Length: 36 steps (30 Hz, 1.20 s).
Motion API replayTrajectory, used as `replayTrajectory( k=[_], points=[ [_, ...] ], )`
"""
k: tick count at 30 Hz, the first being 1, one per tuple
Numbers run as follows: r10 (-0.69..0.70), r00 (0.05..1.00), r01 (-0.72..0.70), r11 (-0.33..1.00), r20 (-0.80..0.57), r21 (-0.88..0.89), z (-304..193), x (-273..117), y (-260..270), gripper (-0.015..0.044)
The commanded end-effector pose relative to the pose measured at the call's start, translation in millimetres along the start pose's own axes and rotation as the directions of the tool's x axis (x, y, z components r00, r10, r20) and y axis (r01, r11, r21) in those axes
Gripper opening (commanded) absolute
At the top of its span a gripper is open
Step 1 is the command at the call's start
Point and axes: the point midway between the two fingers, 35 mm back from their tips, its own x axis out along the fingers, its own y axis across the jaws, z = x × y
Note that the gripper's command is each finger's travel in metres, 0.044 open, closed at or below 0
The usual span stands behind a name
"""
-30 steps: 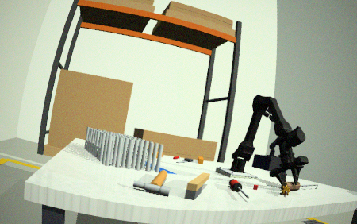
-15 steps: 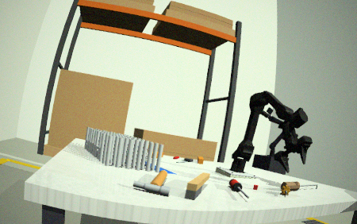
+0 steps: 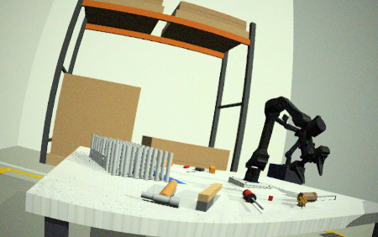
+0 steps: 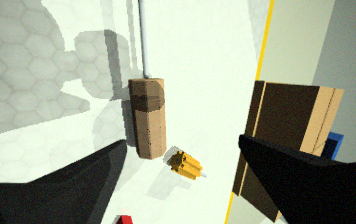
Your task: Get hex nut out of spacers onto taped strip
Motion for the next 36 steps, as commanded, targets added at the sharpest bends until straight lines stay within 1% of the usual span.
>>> replayTrajectory(
  k=[1,3,4,5,7,9,11,14,16,18,20,22,24,27,30,33,36],
  points=[
    [0.000,1.000,0.000,1.000,0.003,-0.005,0.4,-0.5,-0.2,0.0440],
    [0.000,1.000,0.000,1.000,0.003,-0.005,0.4,-0.5,-0.2,0.0440],
    [0.002,1.000,-0.002,1.000,0.006,0.013,0.3,-0.3,-0.1,0.0440],
    [0.009,1.000,-0.010,0.998,0.015,0.067,0.0,0.3,0.2,0.0440],
    [0.035,0.998,-0.046,0.964,0.048,0.263,-1.0,2.5,1.0,0.0440],
    [0.061,0.994,-0.094,0.880,0.086,0.465,-2.1,4.5,1.9,0.0440],
    [0.084,0.989,-0.145,0.752,0.125,0.643,-3.3,6.2,2.7,0.0440],
    [0.116,0.976,-0.217,0.488,0.184,0.845,-5.0,8.1,3.5,0.0440],
    [0.134,0.965,-0.254,0.277,0.225,0.927,-6.0,8.8,3.9,0.0440],
    [0.149,0.952,-0.276,0.050,0.266,0.960,-6.8,9.2,4.1,0.0440],
    [0.161,0.938,-0.278,-0.180,0.307,0.943,-7.8,9.3,4.0,0.0440],
    [0.170,0.922,-0.258,-0.401,0.349,0.879,-8.9,9.1,3.7,0.0440],
    [0.176,0.904,-0.236,-0.552,0.388,0.800,-10.1,8.7,3.2,0.0440],
    [0.179,0.888,-0.181,-0.711,0.424,0.680,-11.3,8.0,2.5,0.0440],
    [0.179,0.870,-0.110,-0.838,0.459,0.534,-12.7,7.2,1.6,0.0440],
    [0.176,0.852,-0.023,-0.929,0.494,0.371,-14.2,6.2,0.5,0.0440],
    [0.171,0.831,0.077,-0.978,0.529,0.195,-16.0,5.0,-1.0,0.0440]
  ],
)
